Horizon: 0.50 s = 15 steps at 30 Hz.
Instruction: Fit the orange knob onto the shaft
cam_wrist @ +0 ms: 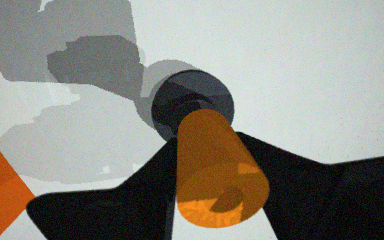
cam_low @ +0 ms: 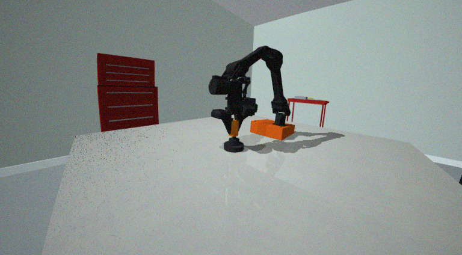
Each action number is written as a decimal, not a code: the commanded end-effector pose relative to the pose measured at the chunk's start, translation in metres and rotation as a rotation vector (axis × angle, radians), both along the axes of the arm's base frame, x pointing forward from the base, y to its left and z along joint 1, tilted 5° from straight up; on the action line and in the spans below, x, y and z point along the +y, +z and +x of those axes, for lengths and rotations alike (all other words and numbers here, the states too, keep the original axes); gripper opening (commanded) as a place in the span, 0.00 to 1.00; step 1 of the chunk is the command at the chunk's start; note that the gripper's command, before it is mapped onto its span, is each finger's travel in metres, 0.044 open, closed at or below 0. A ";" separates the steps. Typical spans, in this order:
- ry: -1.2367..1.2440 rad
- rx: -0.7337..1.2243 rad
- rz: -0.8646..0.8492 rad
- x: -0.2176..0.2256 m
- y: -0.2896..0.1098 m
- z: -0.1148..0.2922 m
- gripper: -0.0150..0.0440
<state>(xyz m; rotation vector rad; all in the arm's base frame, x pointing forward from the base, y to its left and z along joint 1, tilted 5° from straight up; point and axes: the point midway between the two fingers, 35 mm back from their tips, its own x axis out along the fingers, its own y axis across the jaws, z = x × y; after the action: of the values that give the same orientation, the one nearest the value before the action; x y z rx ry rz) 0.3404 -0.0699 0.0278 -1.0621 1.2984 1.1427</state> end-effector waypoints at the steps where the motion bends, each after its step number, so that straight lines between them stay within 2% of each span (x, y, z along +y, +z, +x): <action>1: 0.050 -0.010 -0.001 -0.001 0.004 0.002 0.25; 5: 0.195 -0.012 0.005 0.000 0.005 -0.001 0.25; 15: 0.206 -0.012 0.006 0.001 0.003 -0.005 0.25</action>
<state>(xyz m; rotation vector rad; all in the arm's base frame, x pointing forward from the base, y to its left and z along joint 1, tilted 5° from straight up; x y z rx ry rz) 0.3361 -0.0688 0.0294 -1.2064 1.2027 1.2933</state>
